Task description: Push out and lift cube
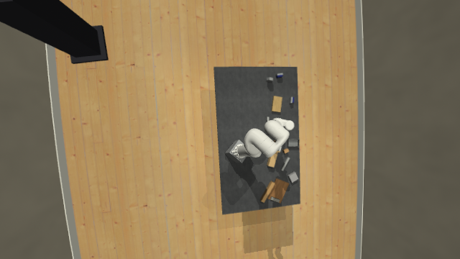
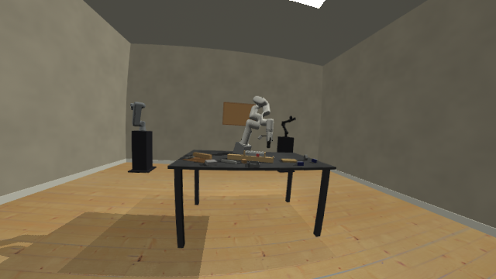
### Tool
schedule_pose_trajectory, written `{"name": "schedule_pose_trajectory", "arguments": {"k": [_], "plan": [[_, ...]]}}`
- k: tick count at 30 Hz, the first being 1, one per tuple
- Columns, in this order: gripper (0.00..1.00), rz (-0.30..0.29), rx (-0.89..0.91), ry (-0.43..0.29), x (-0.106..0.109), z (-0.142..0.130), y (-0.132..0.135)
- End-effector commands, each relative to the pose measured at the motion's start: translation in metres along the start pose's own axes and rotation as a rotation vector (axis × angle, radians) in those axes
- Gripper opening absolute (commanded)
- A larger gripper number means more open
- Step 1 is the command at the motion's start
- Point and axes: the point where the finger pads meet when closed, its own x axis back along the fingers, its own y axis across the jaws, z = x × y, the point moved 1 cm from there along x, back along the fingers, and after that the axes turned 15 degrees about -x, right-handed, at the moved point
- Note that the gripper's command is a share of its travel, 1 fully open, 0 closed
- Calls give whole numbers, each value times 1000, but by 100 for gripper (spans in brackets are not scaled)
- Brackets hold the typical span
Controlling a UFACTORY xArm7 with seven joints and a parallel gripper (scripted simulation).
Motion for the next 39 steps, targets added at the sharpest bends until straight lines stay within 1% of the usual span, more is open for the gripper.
{"name": "schedule_pose_trajectory", "arguments": {"k": [1,8,13,16,20,23,25,26,29,39], "plan": [[0,2,-1,-2,1,-1,-1],[0,2,-33,-2,1,-1,-1],[0,3,-148,-3,2,-1,-1],[0,3,-267,-5,3,-1,-1],[0,3,-484,-7,5,-2,-2],[0,1,-613,-11,6,-2,-2],[0,1,-613,-11,6,-2,-2],[0,2,-744,-10,7,-2,-2],[0,-3,-853,-20,8,-2,-2],[0,-23,-1295,-44,8,-3,-2]]}}
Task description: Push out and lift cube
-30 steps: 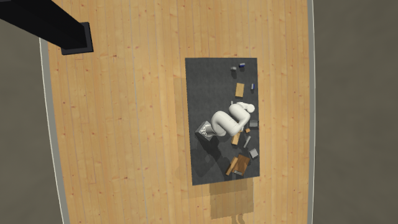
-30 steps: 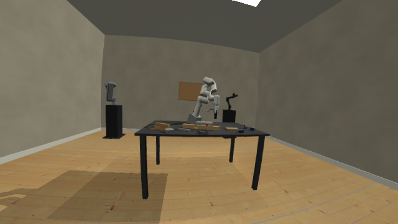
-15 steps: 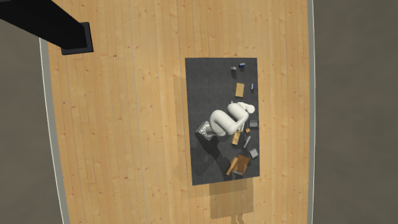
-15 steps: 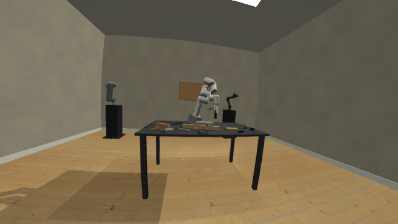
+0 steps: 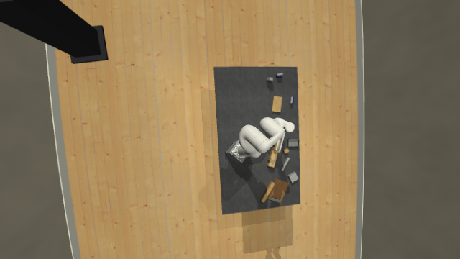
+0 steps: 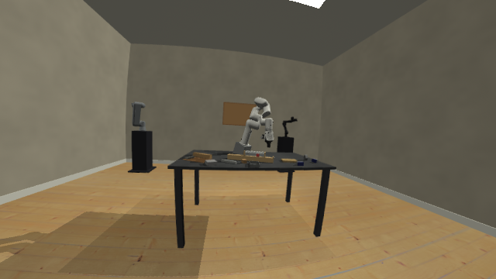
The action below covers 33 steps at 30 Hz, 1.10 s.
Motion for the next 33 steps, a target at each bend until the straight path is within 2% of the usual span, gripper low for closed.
{"name": "schedule_pose_trajectory", "arguments": {"k": [1,3,4,18,20,21,33], "plan": [[0,16,-278,-4,0,-1,1],[0,16,-278,-4,0,-1,1],[0,13,-409,-7,0,-1,1],[0,-13,-1005,-18,-7,-1,-1],[0,-13,-1005,-18,-7,-1,-1],[0,-16,-1135,-19,-7,-1,-1],[0,-13,-1632,-22,-9,0,-2]]}}
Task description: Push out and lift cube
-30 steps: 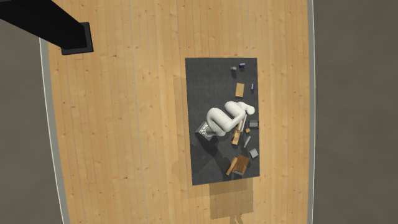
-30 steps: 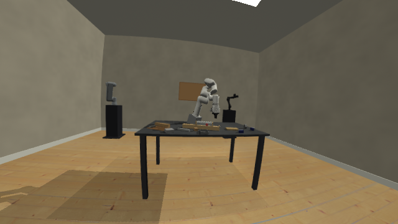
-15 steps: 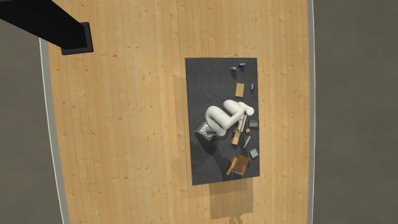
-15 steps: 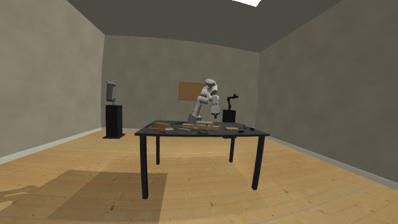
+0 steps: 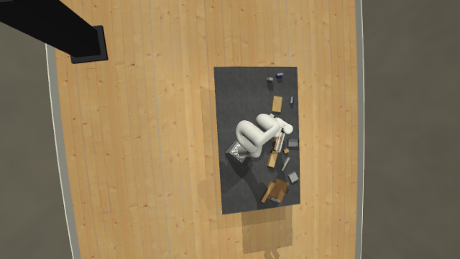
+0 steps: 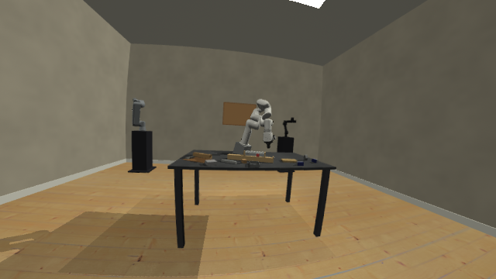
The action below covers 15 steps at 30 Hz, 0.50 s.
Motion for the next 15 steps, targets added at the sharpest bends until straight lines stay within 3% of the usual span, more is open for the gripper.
{"name": "schedule_pose_trajectory", "arguments": {"k": [1,4,5,11,15], "plan": [[38,18,-276,-39,0,1,1],[38,20,-318,-42,0,1,1],[38,25,-441,-53,0,1,1],[38,46,-662,-91,0,1,2],[38,49,-680,-96,0,1,2]]}}
